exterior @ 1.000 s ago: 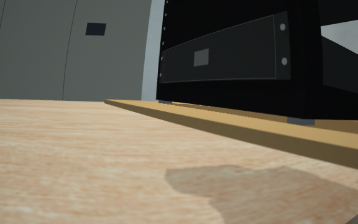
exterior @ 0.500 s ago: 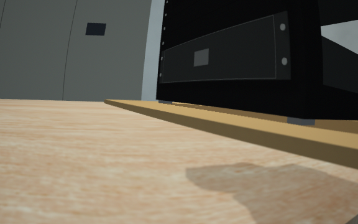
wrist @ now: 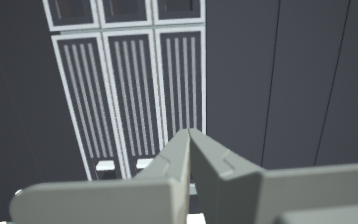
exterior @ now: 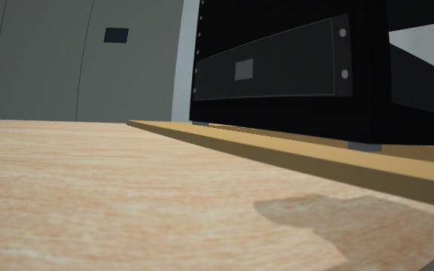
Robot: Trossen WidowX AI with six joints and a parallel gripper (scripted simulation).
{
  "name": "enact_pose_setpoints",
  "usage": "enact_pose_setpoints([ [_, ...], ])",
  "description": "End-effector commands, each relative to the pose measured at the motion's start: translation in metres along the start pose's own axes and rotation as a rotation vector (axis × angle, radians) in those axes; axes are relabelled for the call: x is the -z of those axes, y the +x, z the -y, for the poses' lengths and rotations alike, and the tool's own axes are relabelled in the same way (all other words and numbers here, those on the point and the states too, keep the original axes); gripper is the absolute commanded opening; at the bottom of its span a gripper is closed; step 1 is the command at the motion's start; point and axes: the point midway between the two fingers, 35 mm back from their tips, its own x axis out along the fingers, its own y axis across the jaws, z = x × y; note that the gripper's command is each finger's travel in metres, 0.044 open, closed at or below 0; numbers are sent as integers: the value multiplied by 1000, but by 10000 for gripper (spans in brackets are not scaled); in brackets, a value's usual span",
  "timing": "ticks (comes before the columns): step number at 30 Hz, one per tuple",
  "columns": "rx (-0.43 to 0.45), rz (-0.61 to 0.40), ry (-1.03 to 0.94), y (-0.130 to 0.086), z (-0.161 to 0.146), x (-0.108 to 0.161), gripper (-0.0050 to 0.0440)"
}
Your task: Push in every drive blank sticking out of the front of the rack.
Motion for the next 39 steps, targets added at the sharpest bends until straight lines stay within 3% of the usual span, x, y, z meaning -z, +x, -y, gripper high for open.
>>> enact_pose_setpoints([
  [1, 18, -3, -12, 4, 8, 1, -50],
  [39, 18, -3, -12, 18, 9, 1, -50],
])
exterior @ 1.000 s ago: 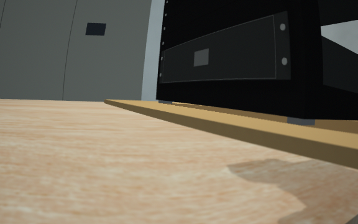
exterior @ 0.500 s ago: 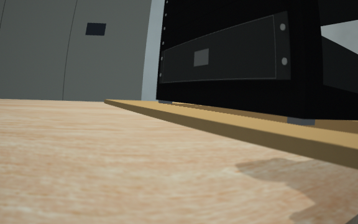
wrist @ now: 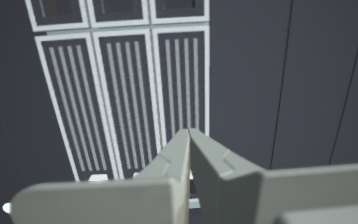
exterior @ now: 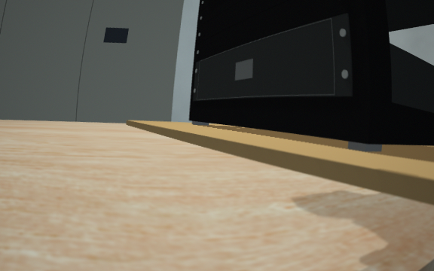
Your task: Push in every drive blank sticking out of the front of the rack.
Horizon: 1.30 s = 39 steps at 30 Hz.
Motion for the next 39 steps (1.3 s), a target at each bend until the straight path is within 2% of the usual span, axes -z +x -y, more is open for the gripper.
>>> enact_pose_setpoints([
  [1, 18, -3, -12, 3, 8, 1, -50],
  [39, 18, -3, -12, 10, 8, 1, -50],
])
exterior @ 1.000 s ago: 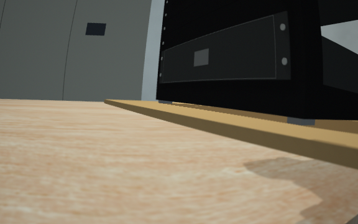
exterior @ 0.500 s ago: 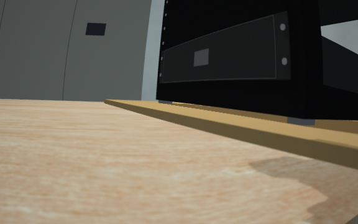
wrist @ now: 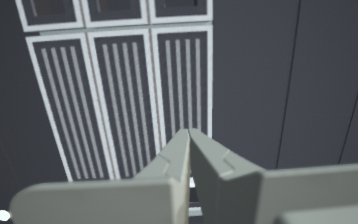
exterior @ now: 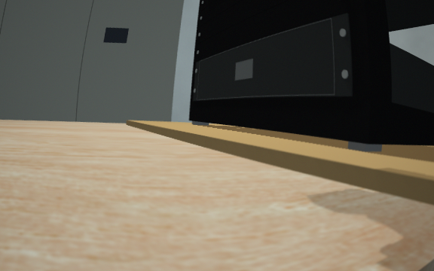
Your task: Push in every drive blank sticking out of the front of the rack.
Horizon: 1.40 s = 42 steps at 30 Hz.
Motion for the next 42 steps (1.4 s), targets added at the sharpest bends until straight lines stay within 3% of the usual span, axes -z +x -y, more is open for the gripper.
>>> enact_pose_setpoints([
  [1, 19, -4, -12, 3, 8, 1, -50],
  [32, 19, -4, -12, 5, 8, 1, -50],
  [36, 19, -4, -12, -6, 8, 1, -50],
  [42, 19, -4, -12, -39, 8, 0, -50],
])
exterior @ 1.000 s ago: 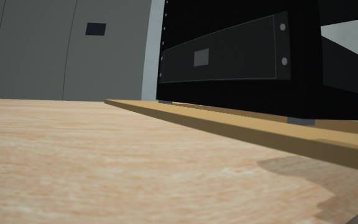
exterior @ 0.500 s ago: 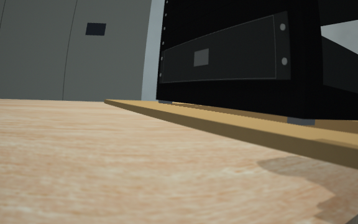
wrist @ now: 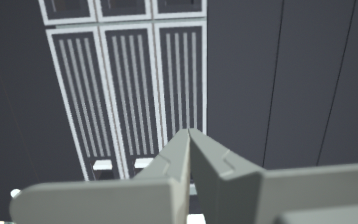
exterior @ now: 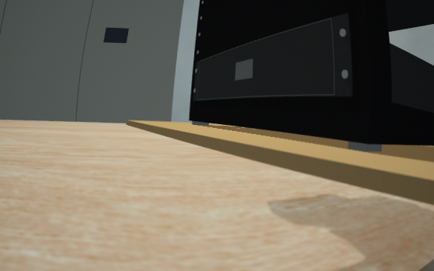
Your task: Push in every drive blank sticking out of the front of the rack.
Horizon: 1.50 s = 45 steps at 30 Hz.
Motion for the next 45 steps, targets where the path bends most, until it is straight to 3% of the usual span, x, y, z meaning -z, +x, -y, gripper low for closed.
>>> enact_pose_setpoints([
  [1, 18, 4, -7, -26, 8, -2, -50],
  [11, 18, 4, -7, -37, 6, -2, -50],
  [20, 18, 4, -7, -47, -27, -4, -50],
  [31, 18, 4, -7, -30, -27, -4, -50],
  [45, 18, 4, -7, -30, -27, -4, -50],
])
